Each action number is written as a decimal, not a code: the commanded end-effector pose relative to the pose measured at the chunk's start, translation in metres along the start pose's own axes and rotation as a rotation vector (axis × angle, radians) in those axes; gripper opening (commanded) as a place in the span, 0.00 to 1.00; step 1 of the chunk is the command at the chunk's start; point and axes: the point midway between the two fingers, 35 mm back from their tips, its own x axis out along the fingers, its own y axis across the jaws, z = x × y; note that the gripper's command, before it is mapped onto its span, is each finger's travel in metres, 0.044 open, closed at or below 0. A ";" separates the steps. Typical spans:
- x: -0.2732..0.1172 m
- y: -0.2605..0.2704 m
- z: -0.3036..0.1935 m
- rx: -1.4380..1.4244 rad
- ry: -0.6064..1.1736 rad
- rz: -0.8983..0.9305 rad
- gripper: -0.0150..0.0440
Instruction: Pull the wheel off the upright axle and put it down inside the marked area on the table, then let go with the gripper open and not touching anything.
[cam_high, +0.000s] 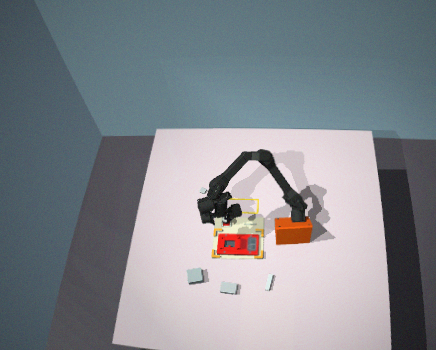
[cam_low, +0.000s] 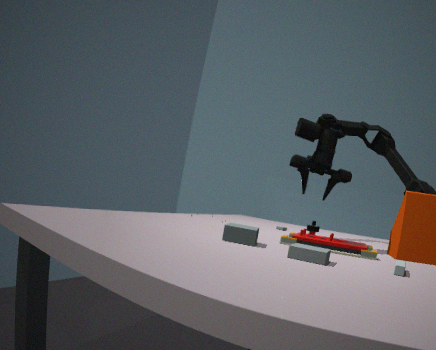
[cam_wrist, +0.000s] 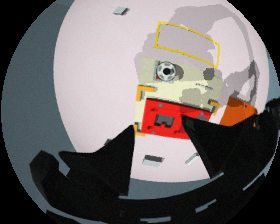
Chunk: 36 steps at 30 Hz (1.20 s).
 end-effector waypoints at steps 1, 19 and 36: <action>0.014 -0.023 0.063 0.315 -0.069 -0.115 0.76; 0.035 -0.028 0.059 0.337 -0.073 -0.124 0.76; 0.086 -0.038 0.066 0.347 -0.073 -0.133 0.57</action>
